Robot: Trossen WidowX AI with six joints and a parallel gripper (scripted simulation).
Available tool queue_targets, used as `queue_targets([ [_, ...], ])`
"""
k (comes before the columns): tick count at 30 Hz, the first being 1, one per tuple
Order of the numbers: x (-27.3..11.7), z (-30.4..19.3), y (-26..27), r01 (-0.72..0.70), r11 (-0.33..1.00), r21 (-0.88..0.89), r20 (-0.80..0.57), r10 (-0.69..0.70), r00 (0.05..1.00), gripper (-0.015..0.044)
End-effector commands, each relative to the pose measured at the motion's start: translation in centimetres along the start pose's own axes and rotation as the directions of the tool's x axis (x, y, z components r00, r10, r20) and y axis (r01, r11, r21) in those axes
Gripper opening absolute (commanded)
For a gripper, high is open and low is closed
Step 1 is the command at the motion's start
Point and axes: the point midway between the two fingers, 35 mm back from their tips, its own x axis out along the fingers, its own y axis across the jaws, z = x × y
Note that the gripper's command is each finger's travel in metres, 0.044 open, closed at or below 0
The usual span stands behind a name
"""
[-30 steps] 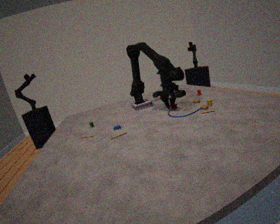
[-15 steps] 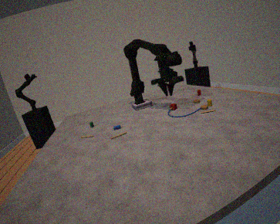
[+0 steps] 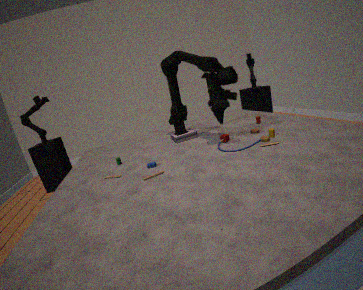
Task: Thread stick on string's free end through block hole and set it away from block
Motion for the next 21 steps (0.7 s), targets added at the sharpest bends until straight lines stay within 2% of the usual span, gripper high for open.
queue_targets([
  [1,-0.1,1.1,1.3,-0.015,0.701,0.713,0.006,0.015,1.000,0.0122],
  [11,-0.1,1.6,2.1,-0.012,0.269,0.963,0.007,0.021,1.000,0.0122],
  [21,-0.2,2.2,2.8,-0.001,-0.230,0.973,0.007,0.026,1.000,0.0122],
])
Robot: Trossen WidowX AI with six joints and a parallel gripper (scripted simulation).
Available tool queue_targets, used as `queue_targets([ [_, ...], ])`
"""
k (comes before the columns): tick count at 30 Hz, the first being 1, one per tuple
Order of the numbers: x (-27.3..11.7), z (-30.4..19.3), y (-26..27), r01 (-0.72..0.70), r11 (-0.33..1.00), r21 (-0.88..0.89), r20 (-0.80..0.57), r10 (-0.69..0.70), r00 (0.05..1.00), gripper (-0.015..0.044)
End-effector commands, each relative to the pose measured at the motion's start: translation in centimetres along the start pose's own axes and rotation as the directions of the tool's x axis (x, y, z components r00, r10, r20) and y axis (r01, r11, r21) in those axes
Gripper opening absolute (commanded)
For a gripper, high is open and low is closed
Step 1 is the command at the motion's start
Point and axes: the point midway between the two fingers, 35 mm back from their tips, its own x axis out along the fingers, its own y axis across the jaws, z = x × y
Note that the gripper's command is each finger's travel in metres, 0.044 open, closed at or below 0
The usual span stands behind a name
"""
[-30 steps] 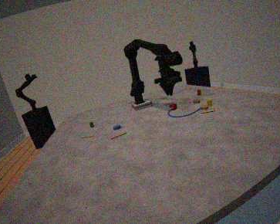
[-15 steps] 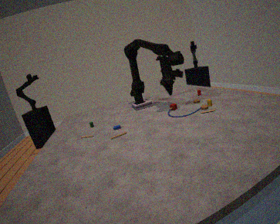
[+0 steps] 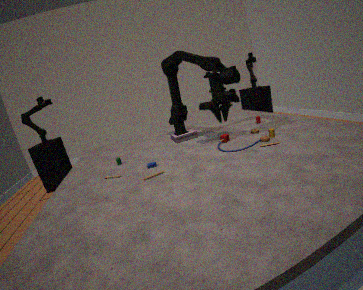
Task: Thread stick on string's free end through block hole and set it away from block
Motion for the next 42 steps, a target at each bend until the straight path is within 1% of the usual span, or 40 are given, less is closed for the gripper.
queue_targets([
  [1,-0.1,-0.9,1.6,0.000,0.702,0.712,-0.019,0.018,1.000,0.0122],
  [9,-0.1,-1.2,2.1,0.013,0.360,0.933,-0.022,0.020,1.000,0.0122],
  [10,-0.1,-1.2,2.2,0.015,0.322,0.947,-0.022,0.020,1.000,0.0122],
  [11,-0.1,-1.2,2.2,0.015,0.312,0.950,-0.022,0.020,1.000,0.0122],
  [31,0.0,-1.2,2.2,0.015,0.312,0.950,-0.022,0.020,1.000,0.0122],
  [42,1.6,-1.1,2.3,0.015,0.312,0.950,-0.022,0.020,1.000,0.0122],
])
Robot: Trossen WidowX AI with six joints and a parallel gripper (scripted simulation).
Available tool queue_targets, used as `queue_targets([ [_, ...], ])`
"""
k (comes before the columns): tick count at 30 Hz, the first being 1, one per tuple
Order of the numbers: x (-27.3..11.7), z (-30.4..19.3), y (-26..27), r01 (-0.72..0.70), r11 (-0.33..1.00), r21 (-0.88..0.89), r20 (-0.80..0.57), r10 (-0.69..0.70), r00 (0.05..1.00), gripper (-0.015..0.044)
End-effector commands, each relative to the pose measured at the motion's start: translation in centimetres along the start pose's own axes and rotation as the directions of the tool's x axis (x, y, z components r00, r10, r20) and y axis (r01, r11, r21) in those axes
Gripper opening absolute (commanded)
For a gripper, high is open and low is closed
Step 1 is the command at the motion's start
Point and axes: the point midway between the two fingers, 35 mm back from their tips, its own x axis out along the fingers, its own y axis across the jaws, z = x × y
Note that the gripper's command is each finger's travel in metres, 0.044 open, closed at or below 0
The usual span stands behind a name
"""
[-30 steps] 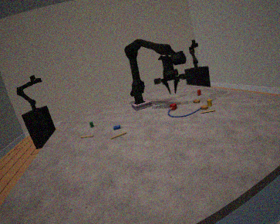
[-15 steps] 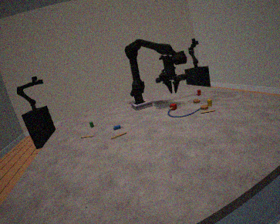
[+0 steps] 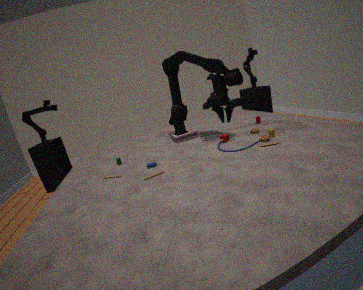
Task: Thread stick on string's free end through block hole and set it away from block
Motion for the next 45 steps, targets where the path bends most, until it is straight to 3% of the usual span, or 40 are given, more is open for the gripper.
queue_targets([
  [1,0.9,-0.1,-0.1,0.007,1.000,0.007,-0.006,-0.007,1.000,0.0122],
  [45,7.0,-0.1,-0.4,0.007,1.000,0.007,-0.006,-0.007,1.000,0.0122],
])
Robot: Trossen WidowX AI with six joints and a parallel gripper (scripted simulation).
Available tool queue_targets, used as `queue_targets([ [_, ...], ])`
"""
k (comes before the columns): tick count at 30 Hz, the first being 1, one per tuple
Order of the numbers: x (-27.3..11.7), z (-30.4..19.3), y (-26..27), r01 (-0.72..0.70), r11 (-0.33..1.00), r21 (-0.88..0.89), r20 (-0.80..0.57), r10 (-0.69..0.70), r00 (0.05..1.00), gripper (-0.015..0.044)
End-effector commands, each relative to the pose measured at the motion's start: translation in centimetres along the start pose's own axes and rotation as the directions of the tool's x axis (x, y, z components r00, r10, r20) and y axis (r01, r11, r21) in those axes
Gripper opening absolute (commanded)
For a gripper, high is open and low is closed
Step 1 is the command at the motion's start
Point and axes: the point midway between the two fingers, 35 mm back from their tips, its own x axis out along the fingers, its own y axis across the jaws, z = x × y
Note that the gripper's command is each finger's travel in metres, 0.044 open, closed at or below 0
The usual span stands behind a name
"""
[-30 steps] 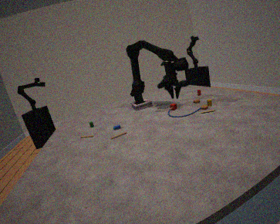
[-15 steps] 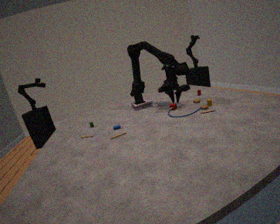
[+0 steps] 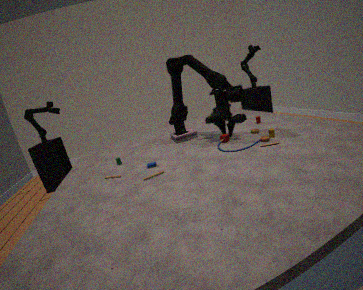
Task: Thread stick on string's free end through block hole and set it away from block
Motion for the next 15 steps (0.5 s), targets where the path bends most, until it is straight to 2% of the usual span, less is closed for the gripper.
queue_targets([
  [1,0.00,0.00,0.00,0.000,1.000,0.000,0.000,0.000,1.000,0.0096],
  [5,0.00,0.00,0.00,0.000,1.000,0.000,0.000,0.000,1.000,0.0000],
  [15,0.08,-0.07,-0.01,0.001,1.000,0.000,0.022,-0.001,1.000,0.0000],
])
